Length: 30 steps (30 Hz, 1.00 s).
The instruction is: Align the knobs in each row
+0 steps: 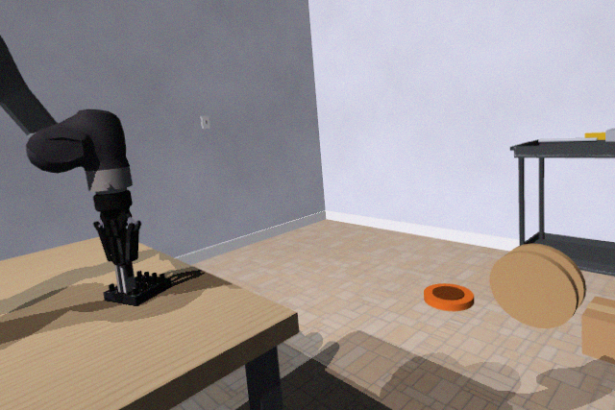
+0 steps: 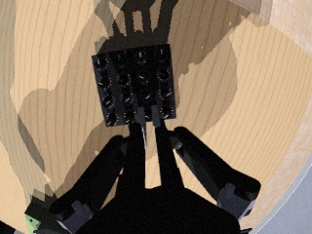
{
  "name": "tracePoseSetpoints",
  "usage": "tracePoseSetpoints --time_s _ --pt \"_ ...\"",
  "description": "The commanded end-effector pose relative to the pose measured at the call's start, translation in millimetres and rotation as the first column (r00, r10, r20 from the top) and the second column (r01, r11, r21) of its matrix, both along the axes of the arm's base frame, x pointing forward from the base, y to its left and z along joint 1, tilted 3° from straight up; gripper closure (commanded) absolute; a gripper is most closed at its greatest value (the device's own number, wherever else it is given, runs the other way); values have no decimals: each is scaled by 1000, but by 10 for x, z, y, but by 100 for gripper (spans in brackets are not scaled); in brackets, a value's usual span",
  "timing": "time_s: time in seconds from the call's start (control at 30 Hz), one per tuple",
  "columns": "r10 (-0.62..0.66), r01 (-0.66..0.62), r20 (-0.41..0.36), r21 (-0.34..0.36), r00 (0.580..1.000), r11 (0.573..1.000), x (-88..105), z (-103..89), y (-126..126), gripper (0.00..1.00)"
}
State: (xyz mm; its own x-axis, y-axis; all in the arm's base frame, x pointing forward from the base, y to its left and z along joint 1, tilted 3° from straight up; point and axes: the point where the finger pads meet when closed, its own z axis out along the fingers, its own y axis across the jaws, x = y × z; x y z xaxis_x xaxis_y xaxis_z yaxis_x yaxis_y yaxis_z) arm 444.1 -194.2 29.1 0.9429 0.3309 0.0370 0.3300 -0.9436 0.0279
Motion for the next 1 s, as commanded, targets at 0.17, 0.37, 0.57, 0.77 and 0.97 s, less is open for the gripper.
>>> tracePoseSetpoints --time_s 0.17,0.37,0.57,0.77,0.97 --pt "38 -38 2 1 999 999 10 2 -9 95" --pt "38 -38 2 1 999 999 10 2 -9 95" --pt "38 -38 2 1 999 999 10 2 -9 88" --pt "38 -38 2 1 999 999 10 2 -9 88" --pt "38 -38 2 1 999 999 10 2 -9 88"
